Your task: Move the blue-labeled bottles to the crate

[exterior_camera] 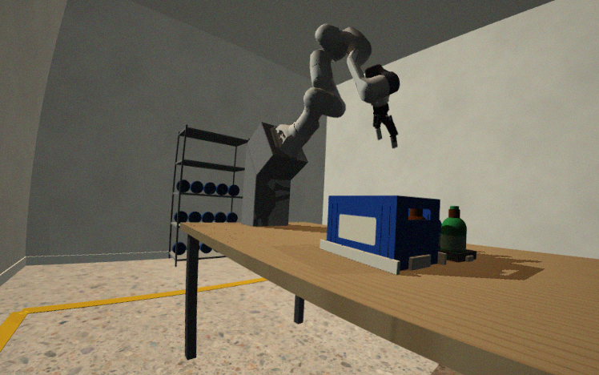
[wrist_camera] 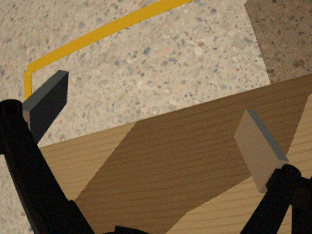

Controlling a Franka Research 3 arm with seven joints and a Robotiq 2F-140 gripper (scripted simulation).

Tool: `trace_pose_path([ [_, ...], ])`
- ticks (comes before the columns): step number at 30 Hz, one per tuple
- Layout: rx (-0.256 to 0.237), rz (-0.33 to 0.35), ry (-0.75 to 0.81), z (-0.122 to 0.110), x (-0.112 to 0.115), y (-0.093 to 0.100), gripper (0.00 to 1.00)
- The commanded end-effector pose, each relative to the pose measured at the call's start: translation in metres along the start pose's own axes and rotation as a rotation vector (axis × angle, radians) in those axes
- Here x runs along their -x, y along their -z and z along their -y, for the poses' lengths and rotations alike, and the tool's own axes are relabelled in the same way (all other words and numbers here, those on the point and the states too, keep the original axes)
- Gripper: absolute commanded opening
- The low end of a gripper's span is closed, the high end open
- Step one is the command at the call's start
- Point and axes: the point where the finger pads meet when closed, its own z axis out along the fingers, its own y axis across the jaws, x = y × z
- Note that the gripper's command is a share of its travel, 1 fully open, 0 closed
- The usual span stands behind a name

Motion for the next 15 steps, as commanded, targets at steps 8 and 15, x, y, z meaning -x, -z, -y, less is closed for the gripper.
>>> trace_pose_path([
  [8,0.200,0.149,-0.155,-0.149,0.110,0.072,1.00],
  [15,0.320,0.208,-0.227,-0.244,0.173,0.111,1.00],
])
